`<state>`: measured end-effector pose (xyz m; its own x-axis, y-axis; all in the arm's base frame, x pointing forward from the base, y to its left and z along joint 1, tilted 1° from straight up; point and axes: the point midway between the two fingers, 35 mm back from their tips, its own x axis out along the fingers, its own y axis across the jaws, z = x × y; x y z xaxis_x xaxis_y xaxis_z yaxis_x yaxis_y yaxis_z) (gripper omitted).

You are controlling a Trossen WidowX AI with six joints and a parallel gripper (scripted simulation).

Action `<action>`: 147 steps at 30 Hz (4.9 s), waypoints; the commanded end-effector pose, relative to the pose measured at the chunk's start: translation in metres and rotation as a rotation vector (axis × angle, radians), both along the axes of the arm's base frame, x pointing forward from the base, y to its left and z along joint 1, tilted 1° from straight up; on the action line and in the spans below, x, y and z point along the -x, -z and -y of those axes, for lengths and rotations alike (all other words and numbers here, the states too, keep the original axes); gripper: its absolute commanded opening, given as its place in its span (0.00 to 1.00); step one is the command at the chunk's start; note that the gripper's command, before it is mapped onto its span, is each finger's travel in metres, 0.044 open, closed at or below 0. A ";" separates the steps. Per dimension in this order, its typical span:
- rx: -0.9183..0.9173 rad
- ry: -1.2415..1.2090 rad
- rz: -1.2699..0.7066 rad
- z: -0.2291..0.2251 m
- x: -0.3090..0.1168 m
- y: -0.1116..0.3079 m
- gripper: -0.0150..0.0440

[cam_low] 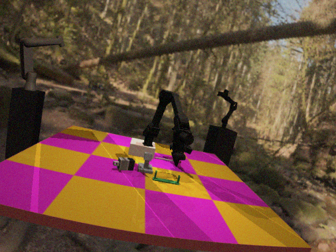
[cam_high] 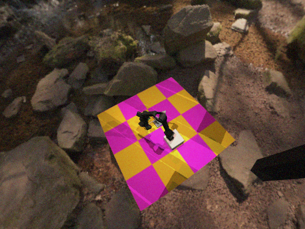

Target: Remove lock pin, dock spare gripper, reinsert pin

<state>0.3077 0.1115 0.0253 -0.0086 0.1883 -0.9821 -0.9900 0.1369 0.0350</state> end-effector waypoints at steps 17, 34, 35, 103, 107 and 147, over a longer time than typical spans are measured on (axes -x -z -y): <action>-0.001 0.004 -0.010 -0.013 -0.005 -0.006 0.25; 0.017 -0.002 -0.061 -0.008 0.008 -0.024 0.25; 0.019 -0.002 -0.065 -0.008 0.009 -0.026 0.25; 0.023 0.064 -0.092 -0.027 -0.119 -0.039 0.25; 0.024 0.063 -0.092 -0.027 -0.119 -0.033 0.25; 0.015 0.059 -0.057 -0.028 -0.122 0.025 0.25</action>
<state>0.4309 0.1399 0.0064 -0.0505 0.1760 -0.9831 -0.9774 0.1936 0.0849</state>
